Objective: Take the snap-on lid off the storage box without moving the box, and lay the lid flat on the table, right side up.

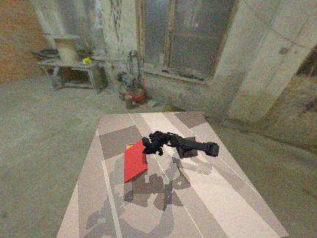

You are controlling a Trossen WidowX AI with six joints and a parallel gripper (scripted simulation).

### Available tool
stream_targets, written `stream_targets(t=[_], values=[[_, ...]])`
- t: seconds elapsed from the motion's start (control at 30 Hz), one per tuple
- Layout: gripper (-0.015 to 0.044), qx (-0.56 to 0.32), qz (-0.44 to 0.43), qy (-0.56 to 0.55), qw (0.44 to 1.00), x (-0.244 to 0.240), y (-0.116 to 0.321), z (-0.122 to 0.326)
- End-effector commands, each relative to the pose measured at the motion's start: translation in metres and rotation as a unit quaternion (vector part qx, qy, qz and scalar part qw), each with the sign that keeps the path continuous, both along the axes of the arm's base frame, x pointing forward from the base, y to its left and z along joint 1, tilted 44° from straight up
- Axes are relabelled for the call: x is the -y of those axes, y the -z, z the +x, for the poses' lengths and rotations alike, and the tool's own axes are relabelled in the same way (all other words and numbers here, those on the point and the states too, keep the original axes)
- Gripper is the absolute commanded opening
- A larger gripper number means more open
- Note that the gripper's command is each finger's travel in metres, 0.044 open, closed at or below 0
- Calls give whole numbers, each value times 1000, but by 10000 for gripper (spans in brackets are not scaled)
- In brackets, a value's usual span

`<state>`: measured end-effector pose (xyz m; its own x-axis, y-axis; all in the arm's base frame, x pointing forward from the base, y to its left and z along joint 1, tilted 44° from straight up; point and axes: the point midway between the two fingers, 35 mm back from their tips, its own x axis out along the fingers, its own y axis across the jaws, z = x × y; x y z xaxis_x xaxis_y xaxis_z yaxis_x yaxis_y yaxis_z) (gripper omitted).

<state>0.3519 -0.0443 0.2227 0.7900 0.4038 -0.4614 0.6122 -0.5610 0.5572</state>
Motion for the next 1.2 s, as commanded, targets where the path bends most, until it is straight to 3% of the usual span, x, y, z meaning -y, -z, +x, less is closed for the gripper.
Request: stream_targets(t=[0.0,1.17], values=[[0,8,-3,5,1000,-5,-13,-1],[0,8,-2,5,1000,-56,-61,-9]])
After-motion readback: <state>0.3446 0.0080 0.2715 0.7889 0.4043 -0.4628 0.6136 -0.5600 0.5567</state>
